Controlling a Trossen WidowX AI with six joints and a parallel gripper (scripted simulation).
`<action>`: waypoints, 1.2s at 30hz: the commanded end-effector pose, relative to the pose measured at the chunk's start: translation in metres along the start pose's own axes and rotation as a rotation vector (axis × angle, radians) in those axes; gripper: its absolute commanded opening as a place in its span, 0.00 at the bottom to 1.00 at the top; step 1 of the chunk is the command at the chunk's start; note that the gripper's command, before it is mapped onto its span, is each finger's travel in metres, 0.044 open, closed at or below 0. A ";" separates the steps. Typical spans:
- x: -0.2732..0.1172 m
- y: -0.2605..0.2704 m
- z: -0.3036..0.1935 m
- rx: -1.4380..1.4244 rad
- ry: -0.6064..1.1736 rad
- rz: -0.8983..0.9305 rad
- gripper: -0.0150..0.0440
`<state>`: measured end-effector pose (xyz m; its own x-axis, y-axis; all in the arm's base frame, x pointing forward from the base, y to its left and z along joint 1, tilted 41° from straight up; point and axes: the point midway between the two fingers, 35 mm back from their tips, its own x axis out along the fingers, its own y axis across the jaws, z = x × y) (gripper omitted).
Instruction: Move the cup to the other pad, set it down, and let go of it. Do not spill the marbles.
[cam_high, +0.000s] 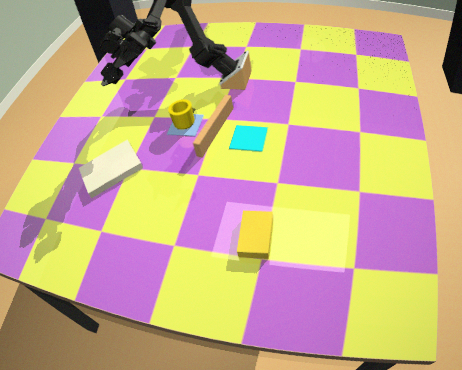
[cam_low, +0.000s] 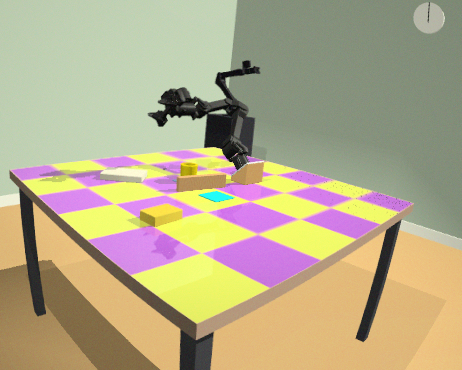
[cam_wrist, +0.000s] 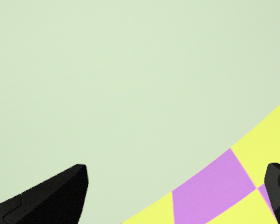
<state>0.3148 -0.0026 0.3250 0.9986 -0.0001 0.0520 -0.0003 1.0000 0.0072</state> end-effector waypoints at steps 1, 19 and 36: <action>0.001 0.000 -0.004 -0.004 0.019 -0.002 0.89; -0.097 0.003 -0.214 -1.021 1.527 0.179 0.54; -0.123 -0.012 -0.199 -1.348 1.768 0.305 0.54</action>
<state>0.2061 -0.0095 0.1140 0.0241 -0.6163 -0.7871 -0.8180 0.4405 -0.3699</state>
